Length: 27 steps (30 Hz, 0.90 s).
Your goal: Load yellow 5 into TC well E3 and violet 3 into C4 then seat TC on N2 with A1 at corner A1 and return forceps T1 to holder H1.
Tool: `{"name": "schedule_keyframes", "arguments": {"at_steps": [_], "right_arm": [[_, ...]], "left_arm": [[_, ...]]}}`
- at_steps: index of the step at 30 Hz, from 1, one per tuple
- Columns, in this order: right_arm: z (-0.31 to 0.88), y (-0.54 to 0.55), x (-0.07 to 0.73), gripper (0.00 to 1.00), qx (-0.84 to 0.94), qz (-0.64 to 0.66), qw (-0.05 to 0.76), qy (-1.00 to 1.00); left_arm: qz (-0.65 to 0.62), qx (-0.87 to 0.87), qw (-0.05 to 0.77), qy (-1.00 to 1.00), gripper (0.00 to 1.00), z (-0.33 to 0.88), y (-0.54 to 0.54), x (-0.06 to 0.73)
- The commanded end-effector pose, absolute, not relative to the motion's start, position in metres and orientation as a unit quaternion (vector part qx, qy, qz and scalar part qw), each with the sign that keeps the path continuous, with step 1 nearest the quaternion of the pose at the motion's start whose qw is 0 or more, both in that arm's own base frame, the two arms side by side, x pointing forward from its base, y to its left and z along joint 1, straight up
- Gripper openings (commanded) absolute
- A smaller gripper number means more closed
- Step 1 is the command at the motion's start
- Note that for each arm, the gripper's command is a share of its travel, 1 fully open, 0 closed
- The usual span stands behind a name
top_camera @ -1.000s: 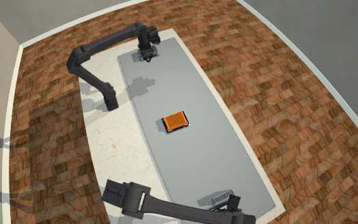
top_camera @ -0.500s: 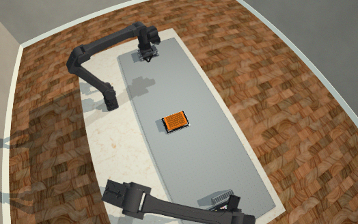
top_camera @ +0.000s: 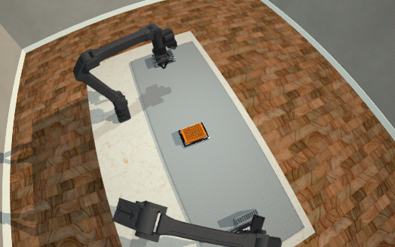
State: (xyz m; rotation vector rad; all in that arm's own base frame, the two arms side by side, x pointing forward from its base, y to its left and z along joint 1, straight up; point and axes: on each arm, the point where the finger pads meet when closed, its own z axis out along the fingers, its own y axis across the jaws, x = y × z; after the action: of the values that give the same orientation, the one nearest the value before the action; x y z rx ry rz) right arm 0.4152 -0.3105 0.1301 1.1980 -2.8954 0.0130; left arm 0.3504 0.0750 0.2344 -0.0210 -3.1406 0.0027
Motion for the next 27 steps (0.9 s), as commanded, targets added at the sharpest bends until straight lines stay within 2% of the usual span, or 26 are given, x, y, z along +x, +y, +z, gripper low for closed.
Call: {"name": "schedule_keyframes", "arguments": {"at_steps": [1, 27], "right_arm": [[0.1252, -0.3107, 0.4197, 0.11, 0.388, 0.007, 0.001, -0.922], [0.1172, -0.3109, 0.4199, 0.11, 0.388, 0.005, 0.002, -0.922]], "left_arm": [[-0.004, -0.007, -0.018, -1.000, 1.00, 0.2484, 0.0768, 0.3593], [-0.004, -0.007, -0.018, -1.000, 1.00, 0.2484, 0.0768, 0.3593]]}}
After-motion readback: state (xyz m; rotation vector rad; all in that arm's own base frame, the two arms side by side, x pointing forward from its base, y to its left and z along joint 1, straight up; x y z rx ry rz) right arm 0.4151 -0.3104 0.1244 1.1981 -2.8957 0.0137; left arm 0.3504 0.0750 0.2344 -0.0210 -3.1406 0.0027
